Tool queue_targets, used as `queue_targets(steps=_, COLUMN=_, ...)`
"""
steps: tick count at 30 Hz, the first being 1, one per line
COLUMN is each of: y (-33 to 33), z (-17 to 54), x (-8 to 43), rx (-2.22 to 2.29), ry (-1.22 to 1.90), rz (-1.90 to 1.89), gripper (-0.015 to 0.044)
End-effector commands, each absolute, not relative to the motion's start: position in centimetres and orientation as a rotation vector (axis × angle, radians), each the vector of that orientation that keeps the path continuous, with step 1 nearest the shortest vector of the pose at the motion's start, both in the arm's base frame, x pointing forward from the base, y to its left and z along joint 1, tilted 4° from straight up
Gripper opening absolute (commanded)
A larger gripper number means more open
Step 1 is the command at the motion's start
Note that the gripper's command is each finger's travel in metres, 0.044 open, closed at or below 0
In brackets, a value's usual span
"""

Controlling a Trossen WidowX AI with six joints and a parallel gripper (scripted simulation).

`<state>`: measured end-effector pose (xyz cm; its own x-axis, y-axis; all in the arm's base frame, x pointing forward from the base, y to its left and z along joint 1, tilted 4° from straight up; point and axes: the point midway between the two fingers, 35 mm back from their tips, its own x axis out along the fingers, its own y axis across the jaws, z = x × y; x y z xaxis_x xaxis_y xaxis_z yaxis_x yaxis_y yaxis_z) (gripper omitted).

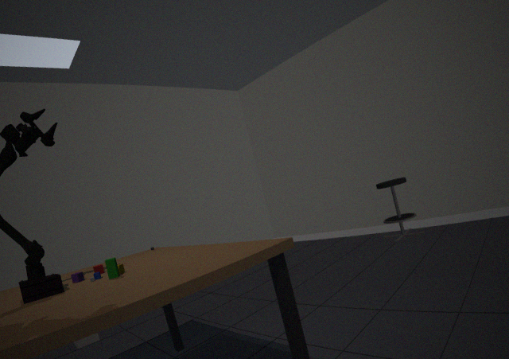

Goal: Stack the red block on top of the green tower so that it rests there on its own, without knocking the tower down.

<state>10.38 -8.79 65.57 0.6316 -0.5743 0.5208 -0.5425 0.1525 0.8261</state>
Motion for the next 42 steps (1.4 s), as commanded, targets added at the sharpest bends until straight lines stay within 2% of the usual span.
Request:
queue_targets(steps=1, y=-8.8, z=65.5, x=10.6, rx=1.491, ry=-0.978, rz=-0.032, gripper=0.0426)
queue_targets(steps=2, y=-8.8, z=65.3, x=11.1, rx=1.487, ry=-0.961, rz=-0.042, gripper=0.044)
queue_targets(steps=7, y=-8.2, z=61.6, x=18.5, rx=1.404, ry=-0.714, rz=-0.16, gripper=0.044)
queue_targets(steps=12, y=-7.0, z=57.9, x=23.8, rx=1.321, ry=-0.508, rz=-0.226, gripper=0.044)
queue_targets(steps=18, y=-4.0, z=51.0, x=30.9, rx=1.162, ry=-0.167, rz=-0.284, gripper=0.044)
queue_targets(steps=24, y=0.1, z=43.3, x=35.6, rx=0.969, ry=0.166, rz=-0.29, gripper=0.044)
queue_targets(steps=33, y=6.9, z=30.4, x=38.3, rx=0.631, ry=0.665, rz=-0.22, gripper=0.044)
queue_targets(steps=42, y=12.7, z=17.1, x=35.0, rx=0.272, ry=1.18, rz=-0.083, gripper=0.044)
